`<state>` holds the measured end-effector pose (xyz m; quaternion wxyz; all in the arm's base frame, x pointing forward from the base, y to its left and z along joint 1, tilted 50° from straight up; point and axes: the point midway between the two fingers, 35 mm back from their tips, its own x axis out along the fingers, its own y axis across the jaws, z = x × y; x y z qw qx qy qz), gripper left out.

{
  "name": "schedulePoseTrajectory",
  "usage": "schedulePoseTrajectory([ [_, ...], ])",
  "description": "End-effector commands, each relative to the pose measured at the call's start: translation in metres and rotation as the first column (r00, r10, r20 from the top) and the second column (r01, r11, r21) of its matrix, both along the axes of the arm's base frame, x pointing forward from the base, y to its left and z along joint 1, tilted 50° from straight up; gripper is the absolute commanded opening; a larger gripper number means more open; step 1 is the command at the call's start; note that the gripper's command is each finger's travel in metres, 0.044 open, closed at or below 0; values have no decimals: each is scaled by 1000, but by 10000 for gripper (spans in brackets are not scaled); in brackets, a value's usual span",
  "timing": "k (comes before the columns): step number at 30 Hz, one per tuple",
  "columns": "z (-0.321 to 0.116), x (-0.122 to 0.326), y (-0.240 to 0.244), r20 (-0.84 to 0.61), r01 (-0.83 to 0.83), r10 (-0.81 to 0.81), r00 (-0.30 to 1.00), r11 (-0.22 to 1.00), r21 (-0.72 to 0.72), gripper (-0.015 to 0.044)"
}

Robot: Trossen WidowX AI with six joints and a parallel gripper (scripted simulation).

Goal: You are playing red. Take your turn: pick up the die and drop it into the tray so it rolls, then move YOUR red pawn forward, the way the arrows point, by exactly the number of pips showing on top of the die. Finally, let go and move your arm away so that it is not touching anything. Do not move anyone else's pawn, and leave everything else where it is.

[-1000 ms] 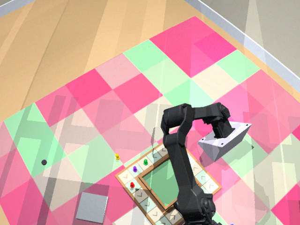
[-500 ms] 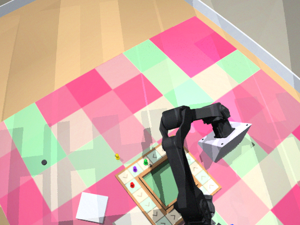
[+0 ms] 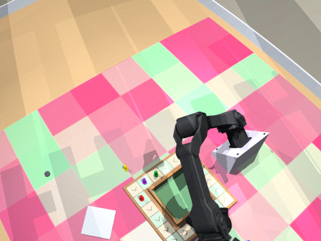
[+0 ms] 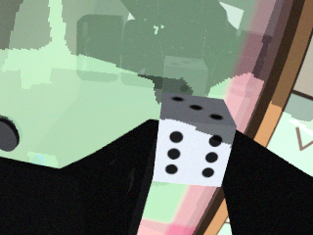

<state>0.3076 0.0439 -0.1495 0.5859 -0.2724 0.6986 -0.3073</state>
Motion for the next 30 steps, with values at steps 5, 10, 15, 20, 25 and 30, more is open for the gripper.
schedulePoseTrajectory([
  [5, 32, 14, 39, 22, -2, 2, 1000, 1000, 13, 0],
  [10, 55, 17, 61, 21, -2, 2, 1000, 1000, 13, 0],
  [15, 67, 17, 72, 21, -1, 1, 1000, 1000, 12, 0],
  [20, 73, 18, 65, -31, -48, 49, 998, 999, 25, 0],
  [25, 86, 18, 51, -132, -139, 146, 980, 989, 58, 0],
  [30, 98, 16, 36, -229, -225, 242, 943, 969, 100, 0],
])
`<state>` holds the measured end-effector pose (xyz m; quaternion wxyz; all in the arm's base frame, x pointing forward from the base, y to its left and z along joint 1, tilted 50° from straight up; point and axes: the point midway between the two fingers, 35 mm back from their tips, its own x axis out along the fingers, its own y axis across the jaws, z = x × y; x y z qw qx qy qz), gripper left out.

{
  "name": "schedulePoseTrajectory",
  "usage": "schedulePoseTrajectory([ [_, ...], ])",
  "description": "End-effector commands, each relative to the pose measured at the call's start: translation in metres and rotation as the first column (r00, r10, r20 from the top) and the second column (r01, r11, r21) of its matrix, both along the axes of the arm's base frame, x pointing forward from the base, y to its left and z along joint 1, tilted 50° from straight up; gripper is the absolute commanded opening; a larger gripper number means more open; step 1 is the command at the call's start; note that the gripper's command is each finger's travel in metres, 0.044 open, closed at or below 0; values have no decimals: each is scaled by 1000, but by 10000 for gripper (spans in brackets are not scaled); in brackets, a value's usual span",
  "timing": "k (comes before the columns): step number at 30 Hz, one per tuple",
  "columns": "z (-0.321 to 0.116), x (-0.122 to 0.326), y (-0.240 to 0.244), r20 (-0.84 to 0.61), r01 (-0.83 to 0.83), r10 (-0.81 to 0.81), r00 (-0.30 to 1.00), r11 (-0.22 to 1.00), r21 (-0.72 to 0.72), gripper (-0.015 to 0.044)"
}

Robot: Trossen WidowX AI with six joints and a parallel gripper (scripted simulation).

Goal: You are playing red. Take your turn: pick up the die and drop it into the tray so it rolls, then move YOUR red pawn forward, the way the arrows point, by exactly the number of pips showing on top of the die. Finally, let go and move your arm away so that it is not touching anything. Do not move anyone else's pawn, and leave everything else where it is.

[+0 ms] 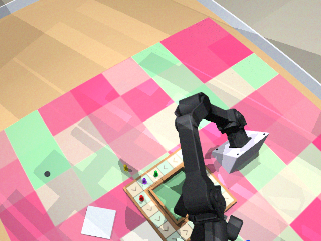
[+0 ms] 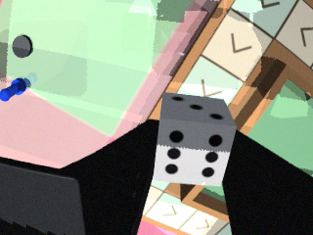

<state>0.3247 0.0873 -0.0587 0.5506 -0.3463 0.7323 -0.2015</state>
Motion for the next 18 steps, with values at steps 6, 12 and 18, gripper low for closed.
schedulePoseTrajectory([
  [6, 22, -4, -25, -169, -161, 167, 971, 986, 50, 0],
  [12, 35, -10, -42, -282, -263, 281, 917, 959, 101, 0],
  [18, 48, -17, -60, -385, -354, 389, 837, 921, 162, 0],
])
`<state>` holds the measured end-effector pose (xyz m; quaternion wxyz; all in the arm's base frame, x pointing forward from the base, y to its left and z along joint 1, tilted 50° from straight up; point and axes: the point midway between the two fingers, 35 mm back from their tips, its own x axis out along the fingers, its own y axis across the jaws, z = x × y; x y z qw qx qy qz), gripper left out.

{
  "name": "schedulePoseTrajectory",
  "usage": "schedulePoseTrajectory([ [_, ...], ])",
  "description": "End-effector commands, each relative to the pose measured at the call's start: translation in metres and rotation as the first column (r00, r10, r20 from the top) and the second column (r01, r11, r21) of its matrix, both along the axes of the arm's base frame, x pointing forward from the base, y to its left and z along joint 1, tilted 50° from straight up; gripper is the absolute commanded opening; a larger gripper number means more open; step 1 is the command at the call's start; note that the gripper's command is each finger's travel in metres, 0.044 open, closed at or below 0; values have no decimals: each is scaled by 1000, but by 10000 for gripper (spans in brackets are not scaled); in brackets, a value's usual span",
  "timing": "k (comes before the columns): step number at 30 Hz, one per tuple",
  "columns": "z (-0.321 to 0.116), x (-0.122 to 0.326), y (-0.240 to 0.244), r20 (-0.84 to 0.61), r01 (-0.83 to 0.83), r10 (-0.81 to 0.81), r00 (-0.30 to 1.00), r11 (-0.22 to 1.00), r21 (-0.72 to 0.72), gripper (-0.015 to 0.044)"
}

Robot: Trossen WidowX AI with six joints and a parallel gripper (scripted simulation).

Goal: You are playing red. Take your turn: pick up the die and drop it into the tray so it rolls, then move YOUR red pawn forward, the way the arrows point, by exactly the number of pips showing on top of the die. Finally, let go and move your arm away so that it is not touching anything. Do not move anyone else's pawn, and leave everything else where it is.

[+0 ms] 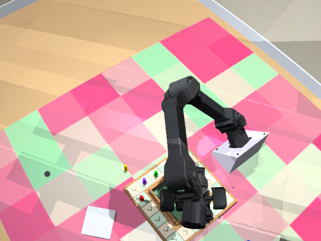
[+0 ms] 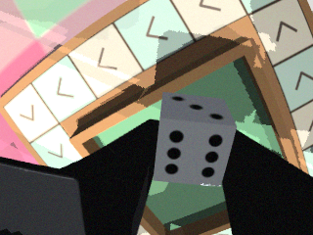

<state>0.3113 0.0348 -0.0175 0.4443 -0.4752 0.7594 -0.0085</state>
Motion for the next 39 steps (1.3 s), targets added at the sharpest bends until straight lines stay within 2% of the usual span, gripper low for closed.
schedulePoseTrajectory([
  [1, 8, -5, -10, -70, -69, 70, 995, 998, 14, 0],
  [10, 25, -19, -36, -249, -228, 239, 939, 971, 76, 0],
  [20, 40, -38, -61, -413, -367, 403, 817, 915, 166, 0],
  [25, 40, -39, -62, -410, -361, 407, 816, 913, 188, 0],
  [32, 32, -47, -66, -324, -304, 436, 840, 871, 386, 0],
  [39, 28, -51, -67, -191, -300, 474, 860, 771, 562, 0],
])
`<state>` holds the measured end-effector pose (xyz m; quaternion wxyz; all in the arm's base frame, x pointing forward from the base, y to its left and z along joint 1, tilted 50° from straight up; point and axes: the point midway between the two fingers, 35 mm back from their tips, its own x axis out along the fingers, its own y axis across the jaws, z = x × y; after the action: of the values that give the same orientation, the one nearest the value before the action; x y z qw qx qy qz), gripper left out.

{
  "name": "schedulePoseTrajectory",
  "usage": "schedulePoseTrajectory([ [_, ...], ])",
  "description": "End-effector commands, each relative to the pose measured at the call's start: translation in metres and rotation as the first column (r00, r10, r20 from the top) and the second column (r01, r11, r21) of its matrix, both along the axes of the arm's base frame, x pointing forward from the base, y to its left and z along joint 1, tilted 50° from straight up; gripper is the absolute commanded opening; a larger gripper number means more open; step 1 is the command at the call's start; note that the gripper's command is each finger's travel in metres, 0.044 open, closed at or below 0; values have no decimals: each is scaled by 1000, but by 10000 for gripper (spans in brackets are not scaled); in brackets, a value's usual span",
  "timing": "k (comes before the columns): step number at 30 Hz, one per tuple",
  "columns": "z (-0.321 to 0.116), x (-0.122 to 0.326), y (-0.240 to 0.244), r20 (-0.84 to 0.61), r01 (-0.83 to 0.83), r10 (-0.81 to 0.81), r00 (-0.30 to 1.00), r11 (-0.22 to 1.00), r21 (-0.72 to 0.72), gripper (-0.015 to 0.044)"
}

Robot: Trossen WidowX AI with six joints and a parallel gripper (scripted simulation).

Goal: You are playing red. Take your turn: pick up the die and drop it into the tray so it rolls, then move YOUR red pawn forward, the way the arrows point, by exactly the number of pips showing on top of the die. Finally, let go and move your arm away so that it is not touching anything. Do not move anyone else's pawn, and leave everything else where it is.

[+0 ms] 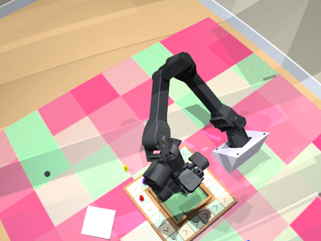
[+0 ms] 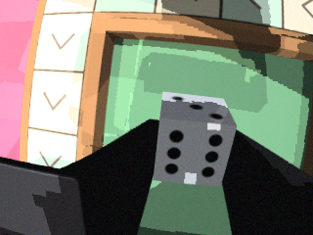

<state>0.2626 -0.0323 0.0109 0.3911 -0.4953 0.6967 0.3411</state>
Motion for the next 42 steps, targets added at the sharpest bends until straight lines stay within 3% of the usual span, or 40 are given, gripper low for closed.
schedulePoseTrajectory([
  [1, -1, -2, 0, 25, -1, -2, 1000, 994, 111, 0],
  [13, -2, -1, -1, 197, -91, 9, 980, 906, 413, 0],
  [21, 43, 12, 3, 201, -94, 9, 979, 904, 416, 0],
  [42, 41, 9, 2, 198, -92, 9, 980, 907, 412, 0],
])
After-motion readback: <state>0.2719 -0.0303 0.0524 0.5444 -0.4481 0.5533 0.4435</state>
